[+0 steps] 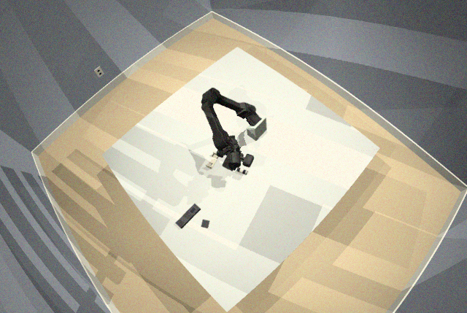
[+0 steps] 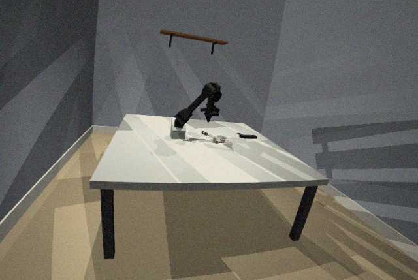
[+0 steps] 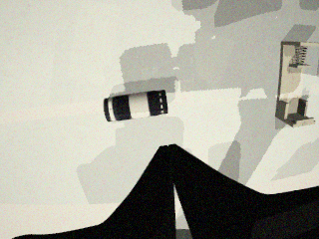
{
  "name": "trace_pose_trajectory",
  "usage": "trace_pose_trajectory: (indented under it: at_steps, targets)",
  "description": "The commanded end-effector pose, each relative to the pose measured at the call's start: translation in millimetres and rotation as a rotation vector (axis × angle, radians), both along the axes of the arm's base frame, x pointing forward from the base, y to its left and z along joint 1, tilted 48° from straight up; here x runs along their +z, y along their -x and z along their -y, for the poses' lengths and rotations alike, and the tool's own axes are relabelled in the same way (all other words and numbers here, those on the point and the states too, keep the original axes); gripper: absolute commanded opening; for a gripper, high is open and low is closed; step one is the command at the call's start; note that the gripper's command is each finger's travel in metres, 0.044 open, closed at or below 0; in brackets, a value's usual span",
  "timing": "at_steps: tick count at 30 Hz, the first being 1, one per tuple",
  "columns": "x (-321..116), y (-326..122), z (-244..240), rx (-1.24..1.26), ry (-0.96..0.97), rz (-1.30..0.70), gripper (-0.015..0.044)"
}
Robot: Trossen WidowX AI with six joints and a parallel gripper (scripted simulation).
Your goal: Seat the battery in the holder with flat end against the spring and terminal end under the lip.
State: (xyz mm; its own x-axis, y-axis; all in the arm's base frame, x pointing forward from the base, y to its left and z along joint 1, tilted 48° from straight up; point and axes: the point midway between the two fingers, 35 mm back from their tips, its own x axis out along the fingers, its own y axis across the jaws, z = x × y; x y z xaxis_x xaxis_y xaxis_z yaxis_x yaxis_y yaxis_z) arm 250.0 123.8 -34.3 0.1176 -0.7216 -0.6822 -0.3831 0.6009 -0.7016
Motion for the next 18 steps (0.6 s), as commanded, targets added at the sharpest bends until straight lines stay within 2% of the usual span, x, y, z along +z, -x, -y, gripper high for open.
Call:
trace_pose_trajectory:
  at_steps: [1, 9, 12, 18]
  targets:
    - [5, 3, -4, -0.007, 0.001, -0.002, 0.0000]
    - [3, 2, -1, -0.007, 0.005, -0.005, 0.0000]
    - [-2, 1, 2, -0.104, -0.012, 0.099, 0.0079]
    - [-25, 1, 13, -0.511, -0.082, 0.533, 0.0236]
